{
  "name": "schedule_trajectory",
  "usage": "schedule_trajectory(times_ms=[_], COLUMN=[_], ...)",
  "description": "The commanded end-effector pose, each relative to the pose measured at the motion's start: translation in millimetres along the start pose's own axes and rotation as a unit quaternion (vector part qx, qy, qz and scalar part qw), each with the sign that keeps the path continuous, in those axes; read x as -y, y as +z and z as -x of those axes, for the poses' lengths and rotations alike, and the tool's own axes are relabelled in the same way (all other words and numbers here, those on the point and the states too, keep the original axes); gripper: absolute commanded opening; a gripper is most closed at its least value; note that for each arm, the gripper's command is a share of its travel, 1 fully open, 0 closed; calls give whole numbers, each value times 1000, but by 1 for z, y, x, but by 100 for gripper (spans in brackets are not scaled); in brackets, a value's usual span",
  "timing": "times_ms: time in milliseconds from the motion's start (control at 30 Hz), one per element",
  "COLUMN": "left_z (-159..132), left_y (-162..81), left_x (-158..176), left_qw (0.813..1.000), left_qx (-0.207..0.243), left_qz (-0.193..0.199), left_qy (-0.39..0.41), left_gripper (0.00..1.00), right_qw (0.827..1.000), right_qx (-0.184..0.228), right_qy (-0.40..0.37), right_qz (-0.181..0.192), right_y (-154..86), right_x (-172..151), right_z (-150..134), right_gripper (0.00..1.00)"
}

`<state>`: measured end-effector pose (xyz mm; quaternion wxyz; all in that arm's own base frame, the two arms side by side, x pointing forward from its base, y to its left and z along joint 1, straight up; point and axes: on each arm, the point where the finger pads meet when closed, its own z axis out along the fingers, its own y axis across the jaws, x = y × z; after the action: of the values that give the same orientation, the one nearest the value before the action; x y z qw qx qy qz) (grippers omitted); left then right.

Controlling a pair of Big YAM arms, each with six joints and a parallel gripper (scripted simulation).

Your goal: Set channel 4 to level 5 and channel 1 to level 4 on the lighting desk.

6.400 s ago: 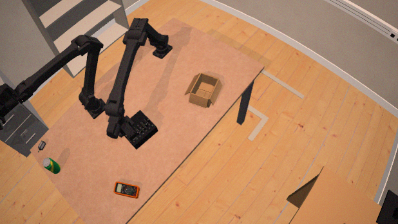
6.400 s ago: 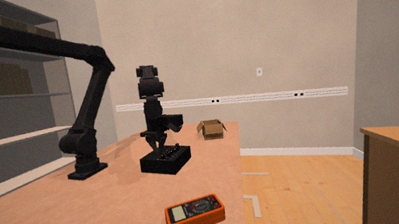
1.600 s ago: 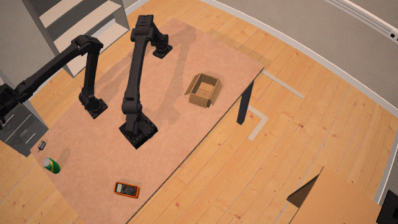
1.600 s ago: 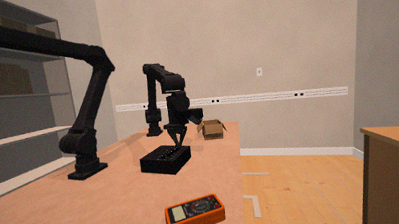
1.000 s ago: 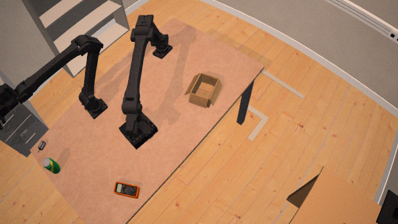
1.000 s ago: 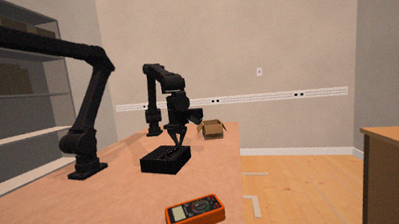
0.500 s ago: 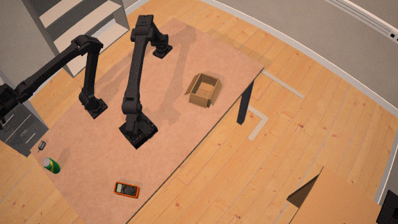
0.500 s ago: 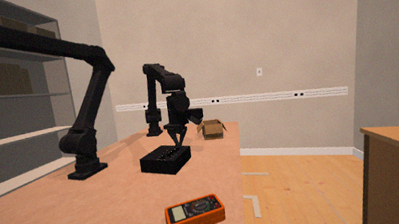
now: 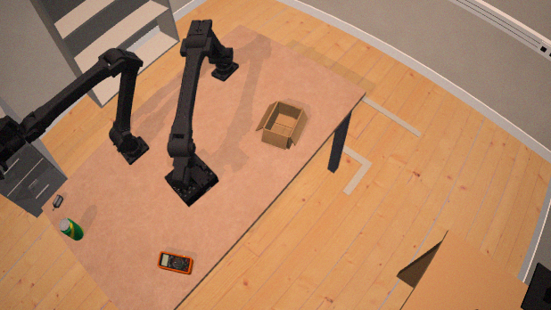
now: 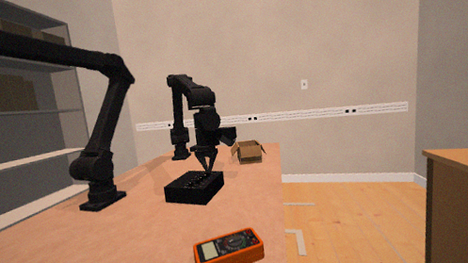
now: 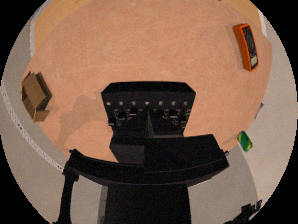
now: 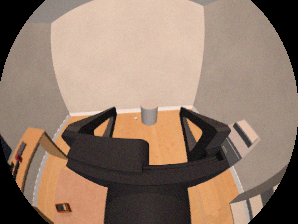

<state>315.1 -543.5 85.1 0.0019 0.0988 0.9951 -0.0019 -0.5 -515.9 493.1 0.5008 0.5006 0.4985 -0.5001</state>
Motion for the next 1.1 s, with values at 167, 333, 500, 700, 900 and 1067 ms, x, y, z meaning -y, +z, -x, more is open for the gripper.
schedule_trajectory(times_ms=[167,333,500,700,900,1067], left_z=[6,6,6,6,6,6], left_y=[-7,-7,-7,-7,-7,-7], left_x=[5,5,5,5,5,5], left_qw=[1000,1000,1000,1000,1000,1000], left_qx=[7,7,7,7,7,7], left_qz=[-10,-10,-10,-10,-10,-10], left_qy=[-8,-8,-8,-8,-8,-8], left_gripper=[0,0,0,0,0,0], right_qw=[999,999,999,999,999,999], right_qx=[38,38,38,38,38,38], right_qy=[-7,-7,-7,-7,-7,-7], right_qz=[1,1,1,1,1,1], right_y=[6,6,6,6,6,6], right_x=[0,0,0,0,0,0], right_z=[42,42,42,42,42,42], right_gripper=[100,100,100,100,100,100])
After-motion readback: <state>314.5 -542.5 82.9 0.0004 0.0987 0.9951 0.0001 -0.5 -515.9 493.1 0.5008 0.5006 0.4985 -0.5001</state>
